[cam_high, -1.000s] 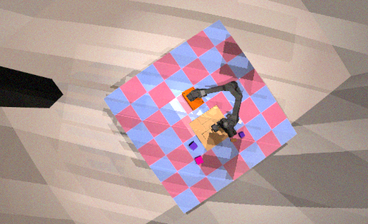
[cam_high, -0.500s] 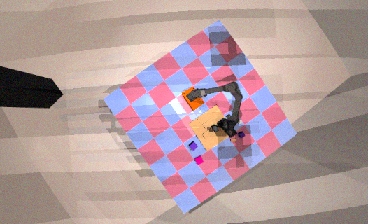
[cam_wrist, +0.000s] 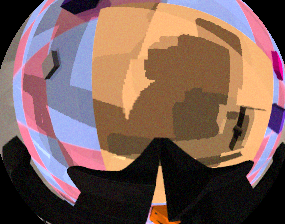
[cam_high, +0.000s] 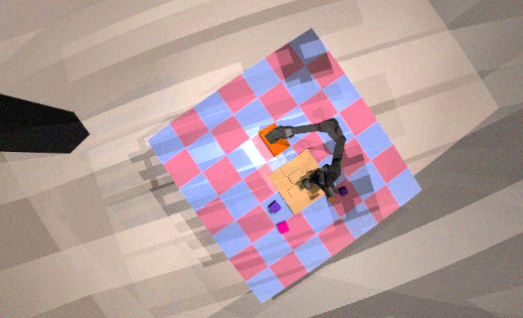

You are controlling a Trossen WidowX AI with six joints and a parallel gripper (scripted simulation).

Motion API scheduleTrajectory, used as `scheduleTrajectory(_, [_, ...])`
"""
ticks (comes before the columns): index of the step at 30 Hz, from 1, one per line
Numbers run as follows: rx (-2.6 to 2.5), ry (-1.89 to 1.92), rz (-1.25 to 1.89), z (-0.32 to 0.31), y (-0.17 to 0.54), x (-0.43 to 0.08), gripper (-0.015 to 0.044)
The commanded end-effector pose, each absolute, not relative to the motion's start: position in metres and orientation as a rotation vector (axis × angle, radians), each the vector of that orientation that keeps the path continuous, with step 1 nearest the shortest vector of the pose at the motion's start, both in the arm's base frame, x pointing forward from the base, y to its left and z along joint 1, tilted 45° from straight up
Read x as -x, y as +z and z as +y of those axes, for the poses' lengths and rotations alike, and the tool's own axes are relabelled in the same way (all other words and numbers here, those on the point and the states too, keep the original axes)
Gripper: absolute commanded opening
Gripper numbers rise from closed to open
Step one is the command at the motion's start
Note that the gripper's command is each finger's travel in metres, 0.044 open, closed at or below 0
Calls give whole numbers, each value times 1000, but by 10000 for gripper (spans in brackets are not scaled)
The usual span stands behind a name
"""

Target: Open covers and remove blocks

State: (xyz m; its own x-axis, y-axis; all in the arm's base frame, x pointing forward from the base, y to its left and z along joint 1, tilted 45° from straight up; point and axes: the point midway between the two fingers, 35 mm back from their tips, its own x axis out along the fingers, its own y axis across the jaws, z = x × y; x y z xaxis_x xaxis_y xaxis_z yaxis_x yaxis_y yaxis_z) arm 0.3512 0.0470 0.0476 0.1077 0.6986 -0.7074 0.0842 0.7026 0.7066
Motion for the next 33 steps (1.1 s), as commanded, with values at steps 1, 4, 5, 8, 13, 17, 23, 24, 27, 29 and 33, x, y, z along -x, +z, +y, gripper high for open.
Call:
scheduleTrajectory(1, [-708,512,1411,47,48,-357,0])
scheduleTrajectory(4, [-708,512,1411,46,49,-360,0])
scheduleTrajectory(5, [-708,512,1411,46,49,-361,0])
scheduleTrajectory(8, [-708,513,1411,46,49,-364,0])
scheduleTrajectory(13, [-708,513,1410,45,49,-369,0])
scheduleTrajectory(17, [-708,513,1410,45,49,-373,0])
scheduleTrajectory(23, [-707,513,1410,44,50,-379,0])
scheduleTrajectory(24, [-707,513,1410,44,50,-380,0])
scheduleTrajectory(27, [-707,513,1409,43,50,-383,0])
scheduleTrajectory(29, [-707,513,1409,43,50,-385,0])
scheduleTrajectory(33, [-707,513,1409,42,50,-389,0])
